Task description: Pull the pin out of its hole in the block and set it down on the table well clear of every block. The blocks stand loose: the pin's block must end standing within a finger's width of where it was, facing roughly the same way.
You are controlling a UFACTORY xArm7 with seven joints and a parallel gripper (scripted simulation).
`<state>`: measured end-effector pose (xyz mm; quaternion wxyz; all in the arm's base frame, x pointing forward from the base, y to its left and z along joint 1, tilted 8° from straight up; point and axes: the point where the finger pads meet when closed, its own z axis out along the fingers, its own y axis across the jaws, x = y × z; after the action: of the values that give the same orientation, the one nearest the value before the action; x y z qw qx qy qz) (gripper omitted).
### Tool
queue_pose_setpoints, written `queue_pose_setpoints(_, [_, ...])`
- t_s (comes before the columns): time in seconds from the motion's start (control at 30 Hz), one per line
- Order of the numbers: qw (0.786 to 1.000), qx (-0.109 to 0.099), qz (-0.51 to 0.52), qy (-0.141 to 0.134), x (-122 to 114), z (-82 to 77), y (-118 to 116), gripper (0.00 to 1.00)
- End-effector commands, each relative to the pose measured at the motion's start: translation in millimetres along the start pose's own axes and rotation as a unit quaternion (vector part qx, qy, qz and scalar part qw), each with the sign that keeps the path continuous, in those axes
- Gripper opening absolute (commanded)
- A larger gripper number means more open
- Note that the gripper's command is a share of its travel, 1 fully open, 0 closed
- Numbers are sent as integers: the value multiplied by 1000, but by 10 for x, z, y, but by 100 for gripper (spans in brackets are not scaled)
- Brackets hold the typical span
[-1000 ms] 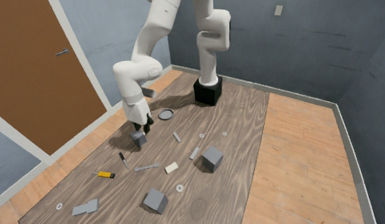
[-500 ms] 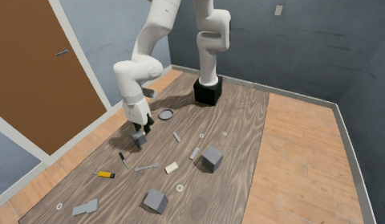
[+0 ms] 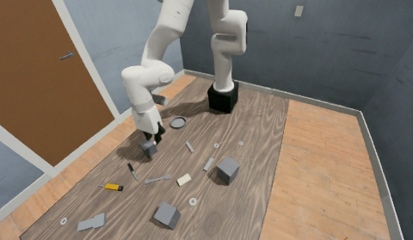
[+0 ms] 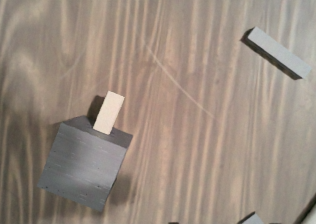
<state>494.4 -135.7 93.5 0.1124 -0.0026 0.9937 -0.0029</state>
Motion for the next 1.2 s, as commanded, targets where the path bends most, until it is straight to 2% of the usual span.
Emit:
queue_pose_setpoints(0.0, [1000,0,3,2,11,11,-22,47])
queue_pose_setpoints(0.77, [999,-3,18,28,175,156,-104,47])
queue_pose_setpoints(1.17, [998,-7,30,51,321,278,-164,47])
